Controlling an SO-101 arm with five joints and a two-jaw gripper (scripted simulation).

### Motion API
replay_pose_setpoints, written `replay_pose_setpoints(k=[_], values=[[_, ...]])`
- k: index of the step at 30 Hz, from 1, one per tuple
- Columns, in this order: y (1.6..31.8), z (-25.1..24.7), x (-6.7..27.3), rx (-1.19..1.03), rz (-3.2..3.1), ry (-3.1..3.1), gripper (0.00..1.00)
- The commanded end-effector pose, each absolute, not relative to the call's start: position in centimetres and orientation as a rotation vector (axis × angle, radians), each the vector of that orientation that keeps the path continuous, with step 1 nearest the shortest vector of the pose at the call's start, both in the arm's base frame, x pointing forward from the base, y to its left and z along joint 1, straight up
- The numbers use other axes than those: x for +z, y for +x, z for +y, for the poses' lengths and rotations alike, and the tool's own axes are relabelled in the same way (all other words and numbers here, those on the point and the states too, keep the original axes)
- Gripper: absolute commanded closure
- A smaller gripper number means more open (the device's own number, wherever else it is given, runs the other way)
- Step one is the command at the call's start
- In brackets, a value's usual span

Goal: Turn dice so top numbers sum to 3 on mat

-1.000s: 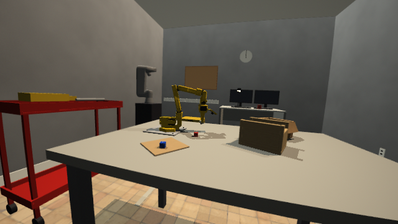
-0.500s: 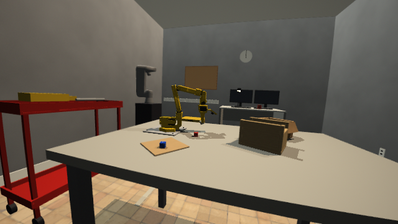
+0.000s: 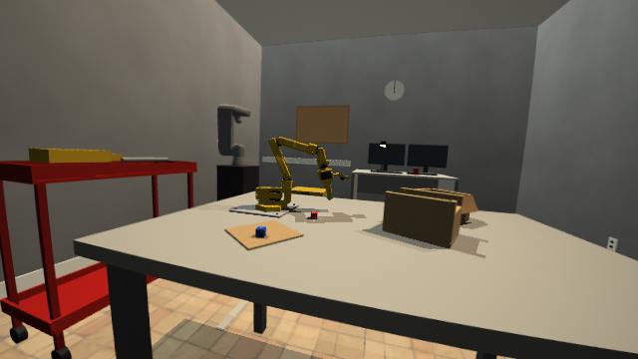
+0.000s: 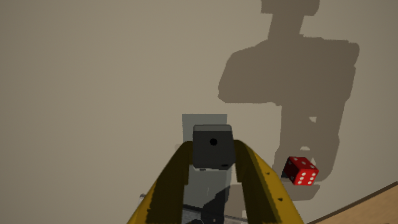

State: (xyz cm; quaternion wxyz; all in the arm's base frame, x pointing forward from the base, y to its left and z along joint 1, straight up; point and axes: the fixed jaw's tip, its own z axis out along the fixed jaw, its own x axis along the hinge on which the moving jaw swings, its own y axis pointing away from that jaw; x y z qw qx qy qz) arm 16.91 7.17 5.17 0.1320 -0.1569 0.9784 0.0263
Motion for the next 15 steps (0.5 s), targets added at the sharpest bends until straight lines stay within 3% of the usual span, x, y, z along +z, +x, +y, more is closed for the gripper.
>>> replay_pose_setpoints(k=[1,15], values=[[17.4,7.52,5.34,0.102,2.751,-0.457,1.0],[17.76,7.65,5.37,0.113,2.703,-0.451,1.0]])
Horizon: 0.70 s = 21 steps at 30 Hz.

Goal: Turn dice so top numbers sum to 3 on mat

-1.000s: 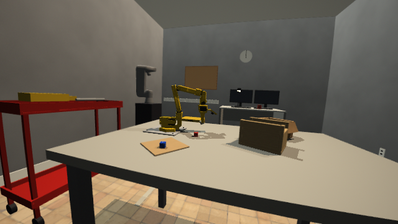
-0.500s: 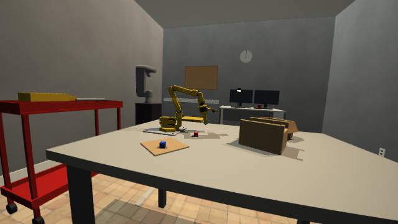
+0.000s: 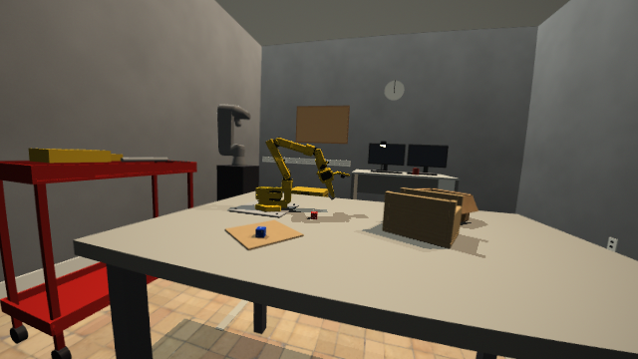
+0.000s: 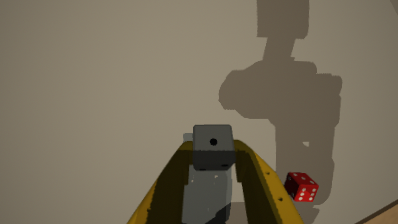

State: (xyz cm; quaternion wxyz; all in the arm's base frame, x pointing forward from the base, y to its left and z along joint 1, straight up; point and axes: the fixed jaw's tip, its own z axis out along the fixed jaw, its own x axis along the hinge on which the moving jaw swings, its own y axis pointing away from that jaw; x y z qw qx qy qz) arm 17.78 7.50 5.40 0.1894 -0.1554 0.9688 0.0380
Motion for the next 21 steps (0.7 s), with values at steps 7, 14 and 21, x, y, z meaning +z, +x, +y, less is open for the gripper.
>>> replay_pose_setpoints(k=[7,14,21], values=[[18.7,8.0,5.2,0.138,2.595,-0.437,1.0],[19.6,8.3,5.1,0.162,2.476,-0.421,1.0],[20.3,8.6,5.3,0.185,2.353,-0.404,1.0]])
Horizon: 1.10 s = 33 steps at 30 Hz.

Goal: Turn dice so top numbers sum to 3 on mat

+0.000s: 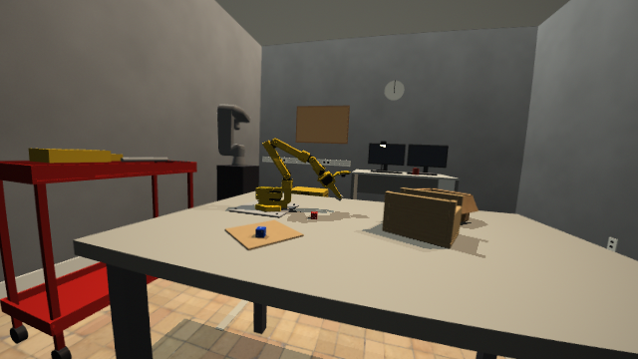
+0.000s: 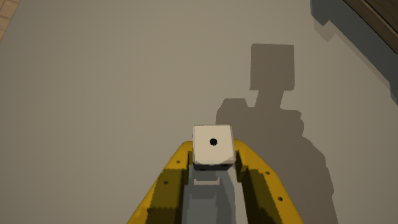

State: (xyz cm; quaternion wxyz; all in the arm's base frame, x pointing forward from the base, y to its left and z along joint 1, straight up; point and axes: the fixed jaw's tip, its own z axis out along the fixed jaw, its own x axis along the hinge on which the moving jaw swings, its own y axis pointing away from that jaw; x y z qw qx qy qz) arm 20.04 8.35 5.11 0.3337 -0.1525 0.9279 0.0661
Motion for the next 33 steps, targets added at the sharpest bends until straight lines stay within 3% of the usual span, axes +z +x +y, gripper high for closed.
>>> replay_pose_setpoints(k=[1,33], values=[[20.4,8.6,5.3,0.187,2.344,-0.403,1.0],[22.6,9.4,5.0,0.222,2.129,-0.371,1.0]])
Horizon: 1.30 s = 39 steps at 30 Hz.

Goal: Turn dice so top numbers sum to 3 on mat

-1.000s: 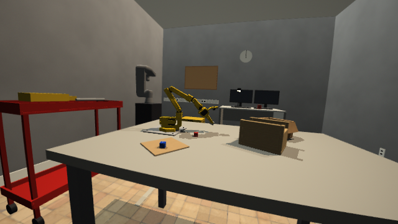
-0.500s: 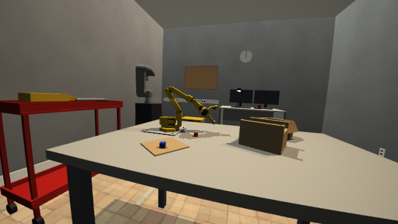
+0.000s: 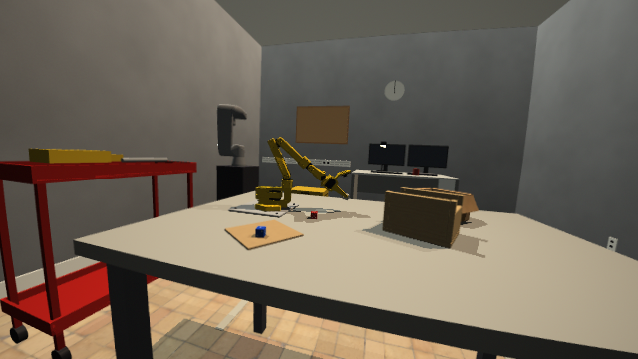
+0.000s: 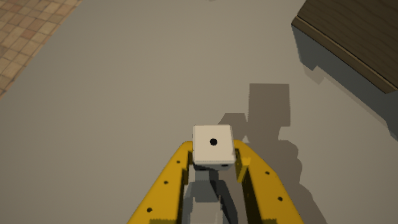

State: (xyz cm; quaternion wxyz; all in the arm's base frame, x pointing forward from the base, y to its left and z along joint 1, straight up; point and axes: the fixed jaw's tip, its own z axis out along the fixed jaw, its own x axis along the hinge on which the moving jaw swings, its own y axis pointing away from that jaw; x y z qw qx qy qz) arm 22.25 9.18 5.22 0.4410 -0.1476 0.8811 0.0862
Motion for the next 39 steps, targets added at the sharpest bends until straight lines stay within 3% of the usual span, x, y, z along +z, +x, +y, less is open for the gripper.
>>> replay_pose_setpoints(k=[1,39], values=[[22.69,9.47,5.01,0.224,2.113,-0.368,1.0],[23.29,9.68,5.28,0.247,1.943,-0.342,1.0]])
